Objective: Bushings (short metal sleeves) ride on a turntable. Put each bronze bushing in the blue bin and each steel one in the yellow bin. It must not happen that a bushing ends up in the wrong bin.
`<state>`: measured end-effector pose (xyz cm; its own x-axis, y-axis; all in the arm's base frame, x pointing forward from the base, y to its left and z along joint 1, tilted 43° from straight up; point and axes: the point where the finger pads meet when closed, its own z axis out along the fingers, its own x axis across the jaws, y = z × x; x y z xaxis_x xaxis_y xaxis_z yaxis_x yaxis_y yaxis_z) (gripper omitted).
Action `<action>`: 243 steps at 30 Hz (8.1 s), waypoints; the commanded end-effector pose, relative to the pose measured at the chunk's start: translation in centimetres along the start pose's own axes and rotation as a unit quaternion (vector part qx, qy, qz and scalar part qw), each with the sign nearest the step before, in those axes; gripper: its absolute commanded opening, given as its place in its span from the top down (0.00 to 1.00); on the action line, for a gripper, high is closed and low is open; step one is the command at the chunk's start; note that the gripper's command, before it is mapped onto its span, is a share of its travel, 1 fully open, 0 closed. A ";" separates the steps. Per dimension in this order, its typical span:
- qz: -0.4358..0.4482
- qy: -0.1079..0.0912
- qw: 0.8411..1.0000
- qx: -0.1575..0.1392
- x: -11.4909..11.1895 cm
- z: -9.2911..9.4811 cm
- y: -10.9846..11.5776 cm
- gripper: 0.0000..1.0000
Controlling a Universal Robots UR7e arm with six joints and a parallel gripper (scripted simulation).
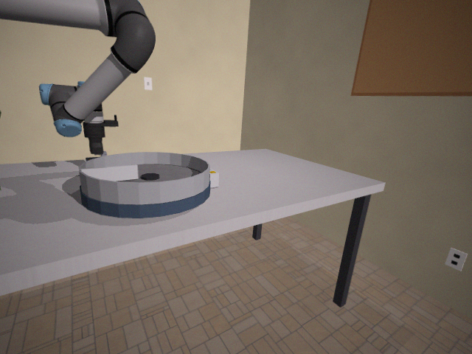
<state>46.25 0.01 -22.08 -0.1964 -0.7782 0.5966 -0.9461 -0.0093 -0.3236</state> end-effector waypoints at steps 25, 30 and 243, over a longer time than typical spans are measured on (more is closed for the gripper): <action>0.000 0.000 1.000 0.001 0.0 -0.7 0.0 0.58; 0.000 0.000 1.000 0.001 0.0 -0.9 0.0 0.58; 0.131 0.000 0.991 0.000 30.2 -10.7 7.3 0.60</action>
<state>33.11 -11.63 -1.23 -0.3954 -0.7540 0.5246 -0.8864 0.1636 -0.4330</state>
